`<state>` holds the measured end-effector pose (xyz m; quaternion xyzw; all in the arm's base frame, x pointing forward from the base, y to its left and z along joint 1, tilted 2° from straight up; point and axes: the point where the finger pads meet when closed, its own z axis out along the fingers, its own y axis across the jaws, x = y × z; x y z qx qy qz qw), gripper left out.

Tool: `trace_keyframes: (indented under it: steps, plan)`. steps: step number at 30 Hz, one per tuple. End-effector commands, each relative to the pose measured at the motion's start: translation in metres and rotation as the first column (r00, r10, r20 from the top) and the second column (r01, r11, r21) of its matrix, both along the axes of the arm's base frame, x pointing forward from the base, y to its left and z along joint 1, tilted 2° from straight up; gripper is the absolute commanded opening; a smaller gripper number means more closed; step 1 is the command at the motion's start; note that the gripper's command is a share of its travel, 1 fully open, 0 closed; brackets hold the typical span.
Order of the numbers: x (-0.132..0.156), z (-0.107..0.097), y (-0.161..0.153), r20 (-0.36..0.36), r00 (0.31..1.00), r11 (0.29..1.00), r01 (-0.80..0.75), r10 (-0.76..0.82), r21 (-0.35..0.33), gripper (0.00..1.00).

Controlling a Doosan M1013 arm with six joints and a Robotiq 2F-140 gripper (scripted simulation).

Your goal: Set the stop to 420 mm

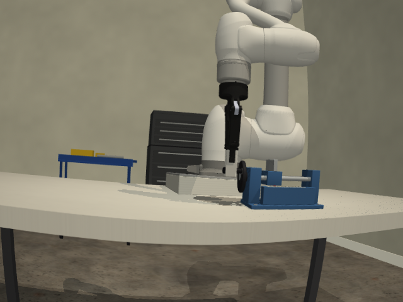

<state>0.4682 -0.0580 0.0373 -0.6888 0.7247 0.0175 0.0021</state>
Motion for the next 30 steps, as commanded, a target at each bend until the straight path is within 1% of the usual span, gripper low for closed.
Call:
trace_keyframes:
  steps: [1, 19, 30]
  plan:
    - [0.001, -0.004, 0.000, -0.004, 1.000, 1.000, -0.004, 0.004, -0.003, 0.04]
    - [0.004, -0.014, 0.000, -0.004, 1.000, 1.000, -0.004, 0.004, -0.003, 0.04]
    - [0.002, -0.027, 0.000, -0.004, 1.000, 1.000, -0.004, 0.004, -0.003, 0.04]
